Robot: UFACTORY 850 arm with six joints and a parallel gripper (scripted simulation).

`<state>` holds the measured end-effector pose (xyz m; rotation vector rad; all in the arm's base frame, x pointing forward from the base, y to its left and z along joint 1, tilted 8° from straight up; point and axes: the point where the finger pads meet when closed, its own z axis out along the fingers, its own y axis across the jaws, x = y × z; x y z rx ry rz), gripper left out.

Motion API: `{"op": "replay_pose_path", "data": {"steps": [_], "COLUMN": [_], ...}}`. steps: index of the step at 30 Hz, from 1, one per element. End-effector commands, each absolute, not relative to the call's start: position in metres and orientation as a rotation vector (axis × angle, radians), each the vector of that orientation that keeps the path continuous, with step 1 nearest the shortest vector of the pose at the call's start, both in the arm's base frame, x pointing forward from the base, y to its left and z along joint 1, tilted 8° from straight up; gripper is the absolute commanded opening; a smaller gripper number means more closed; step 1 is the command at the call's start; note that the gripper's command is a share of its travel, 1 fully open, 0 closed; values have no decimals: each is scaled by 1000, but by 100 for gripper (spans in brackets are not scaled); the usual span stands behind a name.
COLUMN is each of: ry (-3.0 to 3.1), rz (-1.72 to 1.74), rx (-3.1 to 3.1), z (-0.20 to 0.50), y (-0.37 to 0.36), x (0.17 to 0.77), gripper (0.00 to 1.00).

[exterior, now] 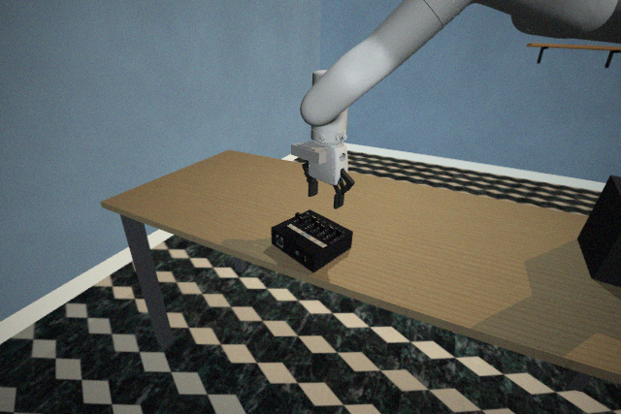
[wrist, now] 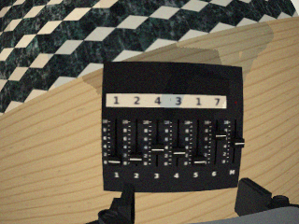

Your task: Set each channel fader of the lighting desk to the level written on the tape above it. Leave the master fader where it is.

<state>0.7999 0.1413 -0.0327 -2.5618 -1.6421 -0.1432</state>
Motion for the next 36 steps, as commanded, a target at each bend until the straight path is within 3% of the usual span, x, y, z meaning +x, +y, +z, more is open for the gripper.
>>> {"op": "replay_pose_path", "data": {"steps": [1,15,36], "ry": [-1643,-1643,-1643], "rz": [-148,-148,-148], "rx": [-2563,-2563,-2563], "z": [-16,33,36], "y": [139,133,132], "x": [801,799,799], "gripper": [100,100,100]}}
